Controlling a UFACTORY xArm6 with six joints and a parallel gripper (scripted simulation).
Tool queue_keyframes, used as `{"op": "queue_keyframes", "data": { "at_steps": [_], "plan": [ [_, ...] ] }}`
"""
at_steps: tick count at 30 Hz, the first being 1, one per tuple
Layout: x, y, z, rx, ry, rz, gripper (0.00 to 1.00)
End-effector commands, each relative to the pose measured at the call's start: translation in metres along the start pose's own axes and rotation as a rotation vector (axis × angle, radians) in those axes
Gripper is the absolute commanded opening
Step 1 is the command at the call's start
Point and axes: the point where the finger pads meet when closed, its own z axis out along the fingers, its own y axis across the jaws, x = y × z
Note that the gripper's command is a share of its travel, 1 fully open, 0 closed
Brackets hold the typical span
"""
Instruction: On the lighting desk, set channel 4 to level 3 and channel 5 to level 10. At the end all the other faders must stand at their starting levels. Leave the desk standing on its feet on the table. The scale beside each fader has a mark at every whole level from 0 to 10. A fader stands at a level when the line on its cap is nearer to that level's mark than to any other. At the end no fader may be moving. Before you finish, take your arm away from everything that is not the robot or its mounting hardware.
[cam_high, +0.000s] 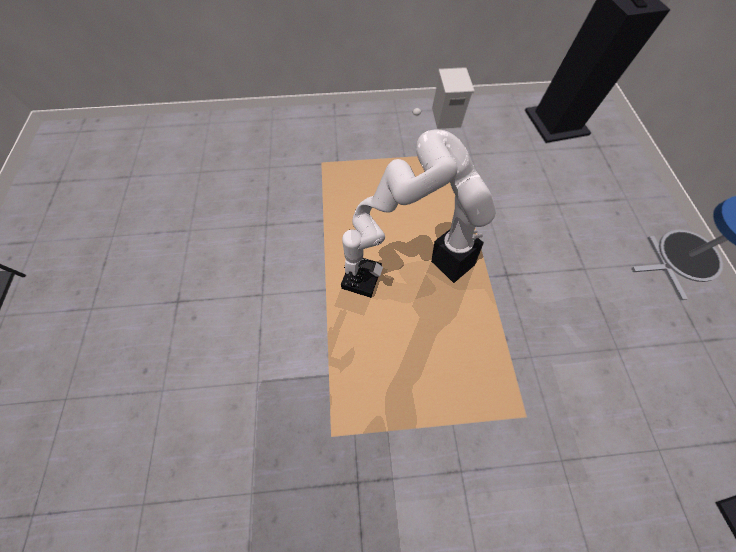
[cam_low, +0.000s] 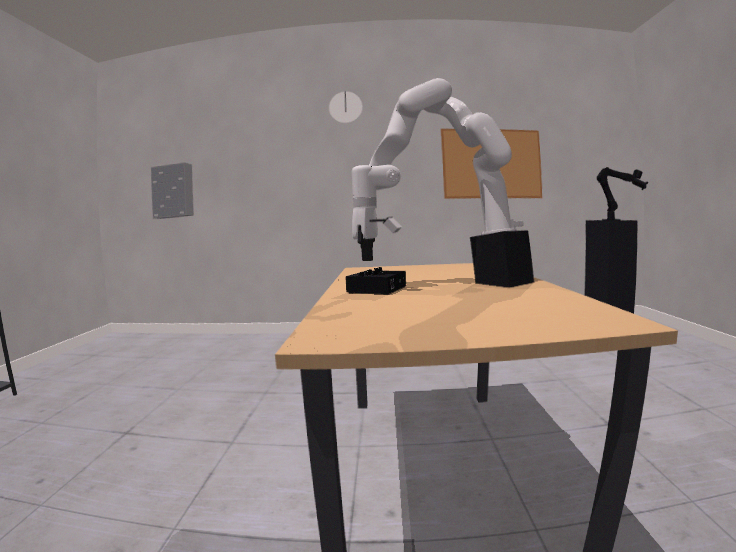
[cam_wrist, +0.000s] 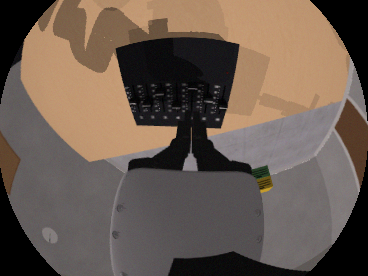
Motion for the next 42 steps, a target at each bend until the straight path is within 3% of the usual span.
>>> {"op": "queue_keyframes", "data": {
  "at_steps": [1, 4, 5, 15, 30, 42],
  "plan": [
    [-0.001, 0.001, -0.002, -0.003, -0.004, 0.000, 0.00],
    [-0.001, 0.001, -0.002, -0.003, -0.004, 0.000, 0.00],
    [-0.001, 0.001, -0.002, -0.003, -0.004, 0.000, 1.00],
    [-0.001, 0.001, -0.014, -0.003, -0.004, 0.000, 1.00],
    [-0.001, 0.001, -0.076, -0.003, -0.004, 0.000, 1.00],
    [-0.001, 0.001, -0.081, -0.003, -0.004, 0.000, 1.00]
  ]
}}
